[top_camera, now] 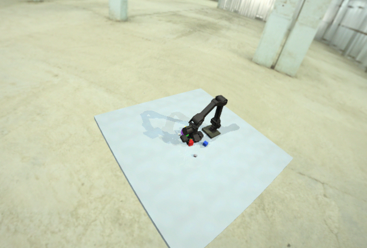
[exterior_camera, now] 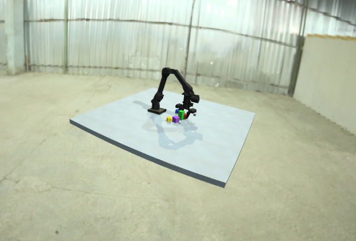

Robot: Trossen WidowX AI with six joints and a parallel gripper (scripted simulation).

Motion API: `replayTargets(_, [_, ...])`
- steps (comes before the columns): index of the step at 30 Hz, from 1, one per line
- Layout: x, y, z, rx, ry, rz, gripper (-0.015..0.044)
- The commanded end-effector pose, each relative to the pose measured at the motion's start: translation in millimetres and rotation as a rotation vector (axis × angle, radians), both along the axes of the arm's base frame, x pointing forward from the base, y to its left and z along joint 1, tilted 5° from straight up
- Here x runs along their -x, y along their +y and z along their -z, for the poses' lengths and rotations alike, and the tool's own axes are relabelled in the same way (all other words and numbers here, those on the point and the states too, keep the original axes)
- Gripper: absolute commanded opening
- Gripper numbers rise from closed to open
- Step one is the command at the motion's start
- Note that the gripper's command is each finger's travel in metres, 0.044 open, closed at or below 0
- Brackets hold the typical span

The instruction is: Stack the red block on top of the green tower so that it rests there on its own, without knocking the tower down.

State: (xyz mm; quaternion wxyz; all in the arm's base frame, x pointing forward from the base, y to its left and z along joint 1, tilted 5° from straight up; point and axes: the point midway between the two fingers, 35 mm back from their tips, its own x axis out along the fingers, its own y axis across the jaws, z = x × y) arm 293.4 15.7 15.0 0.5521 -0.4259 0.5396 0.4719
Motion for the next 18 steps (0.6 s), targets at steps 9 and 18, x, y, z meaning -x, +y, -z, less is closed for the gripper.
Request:
replayTargets(9, [0,1,-3,-0.006,0.0,0.005,0.0032])
replayTargets(18, [-1,-3,-43,-0.006,-0.001,0.005,0.0])
